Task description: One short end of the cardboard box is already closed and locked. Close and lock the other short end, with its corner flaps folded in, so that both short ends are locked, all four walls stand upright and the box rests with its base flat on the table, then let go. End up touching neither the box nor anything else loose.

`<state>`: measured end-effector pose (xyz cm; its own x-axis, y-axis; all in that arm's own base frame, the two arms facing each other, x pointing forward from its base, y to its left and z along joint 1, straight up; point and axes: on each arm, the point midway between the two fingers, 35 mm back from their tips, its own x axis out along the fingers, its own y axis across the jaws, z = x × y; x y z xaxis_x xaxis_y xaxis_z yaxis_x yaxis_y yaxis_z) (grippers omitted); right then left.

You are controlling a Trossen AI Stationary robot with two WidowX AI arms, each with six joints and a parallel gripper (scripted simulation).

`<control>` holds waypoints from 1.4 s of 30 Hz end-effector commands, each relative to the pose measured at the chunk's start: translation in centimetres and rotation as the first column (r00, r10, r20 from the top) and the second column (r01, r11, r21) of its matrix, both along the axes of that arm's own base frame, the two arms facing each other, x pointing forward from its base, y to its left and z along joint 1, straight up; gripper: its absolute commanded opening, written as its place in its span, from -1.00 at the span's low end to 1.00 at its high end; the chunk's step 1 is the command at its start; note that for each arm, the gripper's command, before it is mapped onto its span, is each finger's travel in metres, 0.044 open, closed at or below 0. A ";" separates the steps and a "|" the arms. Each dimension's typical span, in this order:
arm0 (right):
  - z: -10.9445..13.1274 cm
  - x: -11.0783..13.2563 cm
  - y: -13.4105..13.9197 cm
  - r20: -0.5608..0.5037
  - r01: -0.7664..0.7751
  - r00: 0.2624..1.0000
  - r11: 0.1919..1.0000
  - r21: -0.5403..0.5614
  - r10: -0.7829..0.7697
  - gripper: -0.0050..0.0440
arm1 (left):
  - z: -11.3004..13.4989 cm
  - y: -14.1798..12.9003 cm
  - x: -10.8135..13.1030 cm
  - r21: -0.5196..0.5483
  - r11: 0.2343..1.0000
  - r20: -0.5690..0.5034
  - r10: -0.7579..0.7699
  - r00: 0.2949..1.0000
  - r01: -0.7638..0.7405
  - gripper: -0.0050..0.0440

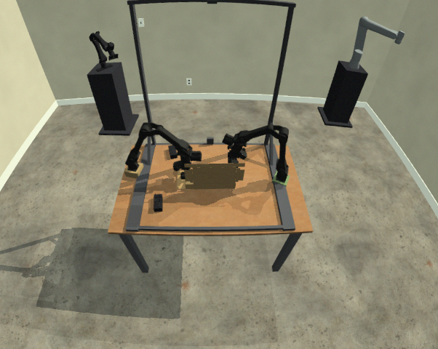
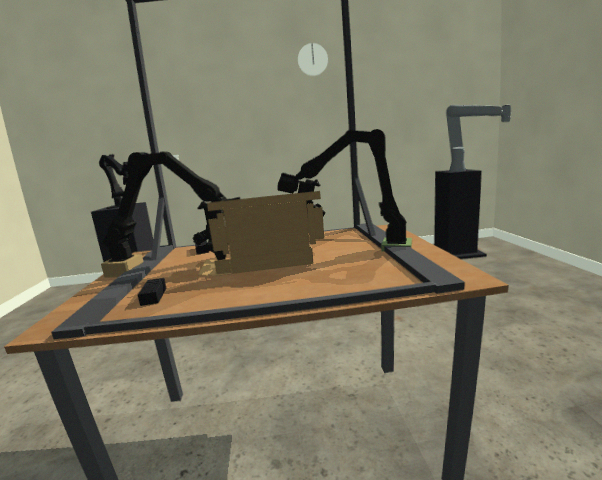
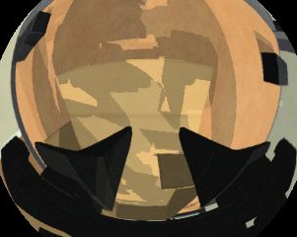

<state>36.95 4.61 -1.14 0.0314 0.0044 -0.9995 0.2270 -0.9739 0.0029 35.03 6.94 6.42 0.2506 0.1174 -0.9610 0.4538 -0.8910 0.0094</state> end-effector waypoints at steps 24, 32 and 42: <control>-2.1 -0.9 -0.1 0.004 0.000 1.000 1.000 0.000 0.000 0.21 | -2.0 0.2 0.1 0.004 1.000 0.000 -0.003 1.000 0.003 -0.77; -4.2 -3.2 -0.5 -0.005 0.001 1.000 1.000 -0.001 -0.001 0.21 | -2.0 0.2 0.1 0.004 1.000 0.000 -0.003 1.000 0.003 -0.77; -4.8 -4.0 -0.7 0.017 0.001 1.000 1.000 0.002 -0.001 0.21 | -2.1 0.2 0.1 0.003 1.000 0.000 -0.003 1.000 0.003 -0.77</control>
<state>36.80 4.60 -1.74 0.1862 0.0328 -0.9820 0.2235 -0.9746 0.0099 34.85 7.10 3.93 0.2357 0.1192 -0.9645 0.4547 -0.8906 0.0010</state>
